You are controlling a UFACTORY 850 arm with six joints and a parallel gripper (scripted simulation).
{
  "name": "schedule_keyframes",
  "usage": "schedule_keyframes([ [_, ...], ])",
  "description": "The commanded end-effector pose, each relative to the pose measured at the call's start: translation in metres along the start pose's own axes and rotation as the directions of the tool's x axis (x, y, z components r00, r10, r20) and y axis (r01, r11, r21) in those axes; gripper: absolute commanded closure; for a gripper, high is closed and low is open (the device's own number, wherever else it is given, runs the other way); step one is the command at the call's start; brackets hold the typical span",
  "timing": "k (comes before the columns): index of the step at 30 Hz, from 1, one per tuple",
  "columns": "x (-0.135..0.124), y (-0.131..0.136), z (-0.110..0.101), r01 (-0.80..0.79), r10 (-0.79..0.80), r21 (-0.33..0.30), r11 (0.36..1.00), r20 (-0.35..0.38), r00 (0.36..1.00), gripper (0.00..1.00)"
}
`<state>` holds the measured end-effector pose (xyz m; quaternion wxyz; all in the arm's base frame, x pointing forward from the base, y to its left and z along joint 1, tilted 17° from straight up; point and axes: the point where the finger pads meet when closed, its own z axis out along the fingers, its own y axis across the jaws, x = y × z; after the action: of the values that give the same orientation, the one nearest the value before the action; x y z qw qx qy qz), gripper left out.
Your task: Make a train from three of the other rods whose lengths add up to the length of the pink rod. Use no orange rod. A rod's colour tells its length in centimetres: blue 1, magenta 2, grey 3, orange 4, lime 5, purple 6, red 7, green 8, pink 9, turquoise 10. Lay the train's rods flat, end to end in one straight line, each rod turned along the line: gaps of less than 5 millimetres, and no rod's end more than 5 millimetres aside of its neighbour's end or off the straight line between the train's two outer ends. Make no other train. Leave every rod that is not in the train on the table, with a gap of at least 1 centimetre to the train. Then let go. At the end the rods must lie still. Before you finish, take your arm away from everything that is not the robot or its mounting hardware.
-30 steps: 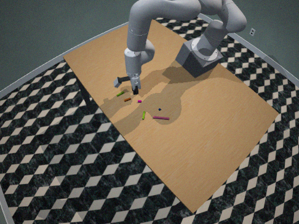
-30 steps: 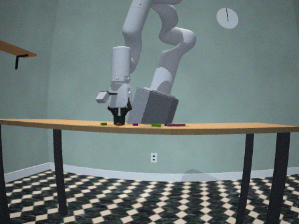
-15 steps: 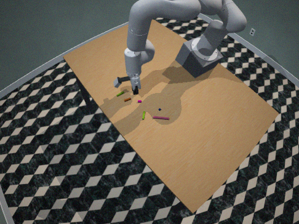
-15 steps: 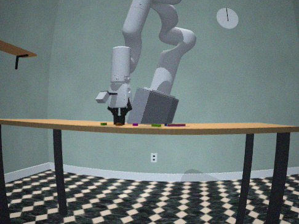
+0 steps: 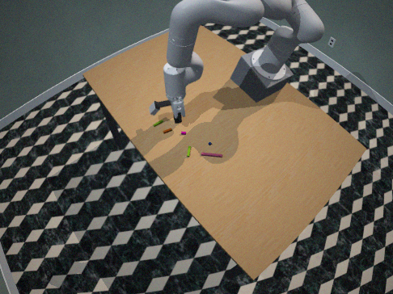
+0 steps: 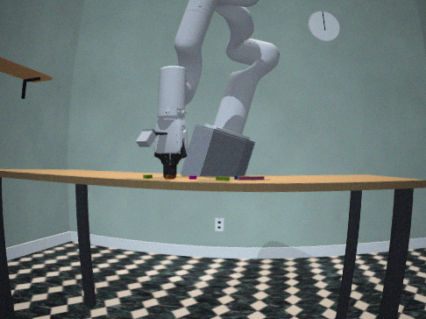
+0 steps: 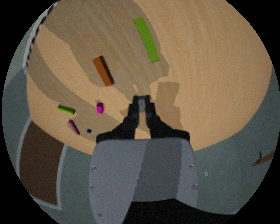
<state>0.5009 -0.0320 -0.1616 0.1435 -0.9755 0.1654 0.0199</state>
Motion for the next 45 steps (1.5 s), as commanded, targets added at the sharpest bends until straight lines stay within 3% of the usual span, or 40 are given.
schedule_keyframes([
  [1, 0.001, 0.0, -0.001, 0.0, 0.0, 0.0, 1.0, -0.002, 1.0, 0.96],
  [37, 0.001, 0.0, -0.002, 0.0, 0.0, 0.0, 1.0, -0.002, 1.0, 0.96],
  [41, 0.001, 0.0, -0.017, 0.0, 0.0, 0.0, 1.0, -0.002, 1.0, 0.96],
  [45, 0.001, 0.0, -0.045, 0.0, 0.0, 0.0, 1.0, -0.002, 1.0, 0.96],
])
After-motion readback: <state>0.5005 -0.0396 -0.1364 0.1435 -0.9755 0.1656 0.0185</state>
